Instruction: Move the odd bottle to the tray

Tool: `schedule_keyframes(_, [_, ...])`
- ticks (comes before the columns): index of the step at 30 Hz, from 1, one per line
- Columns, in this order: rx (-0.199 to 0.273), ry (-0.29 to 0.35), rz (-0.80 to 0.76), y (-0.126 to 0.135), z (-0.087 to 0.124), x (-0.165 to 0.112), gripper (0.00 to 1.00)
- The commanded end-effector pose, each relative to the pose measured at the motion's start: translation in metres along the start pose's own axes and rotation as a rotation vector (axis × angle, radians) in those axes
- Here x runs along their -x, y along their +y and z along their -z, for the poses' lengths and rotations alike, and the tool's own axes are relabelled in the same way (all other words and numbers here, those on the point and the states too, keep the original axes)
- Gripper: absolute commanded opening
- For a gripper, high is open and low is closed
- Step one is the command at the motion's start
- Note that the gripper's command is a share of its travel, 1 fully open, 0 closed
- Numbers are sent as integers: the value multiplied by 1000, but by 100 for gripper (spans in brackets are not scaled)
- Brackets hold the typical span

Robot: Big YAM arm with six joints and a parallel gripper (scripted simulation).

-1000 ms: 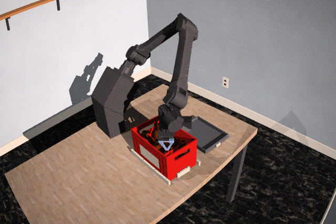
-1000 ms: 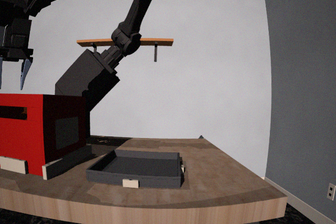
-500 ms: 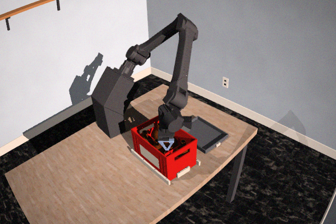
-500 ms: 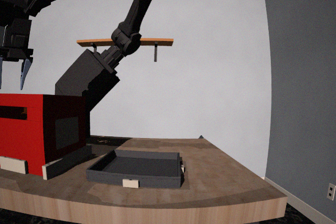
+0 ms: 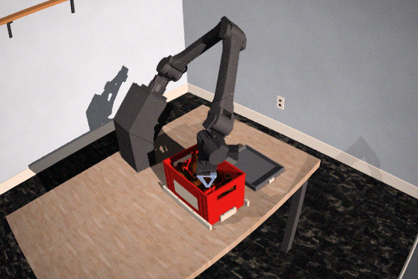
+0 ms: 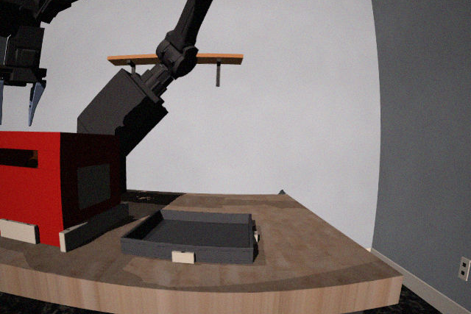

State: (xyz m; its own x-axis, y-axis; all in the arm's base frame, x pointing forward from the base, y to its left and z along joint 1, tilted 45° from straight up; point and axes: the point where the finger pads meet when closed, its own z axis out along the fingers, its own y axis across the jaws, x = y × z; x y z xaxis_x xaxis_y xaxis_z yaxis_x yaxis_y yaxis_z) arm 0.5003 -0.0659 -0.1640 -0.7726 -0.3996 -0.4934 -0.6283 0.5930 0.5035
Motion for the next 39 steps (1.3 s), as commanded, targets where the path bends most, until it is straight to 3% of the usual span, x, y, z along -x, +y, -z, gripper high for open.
schedule_keyframes(1, [-13,-9,4,-14,-1,-4,61])
schedule_keyframes(29, [-11,-7,6,-13,-4,-3,61])
schedule_keyframes(39, [10,6,-1,-2,-20,-2,61])
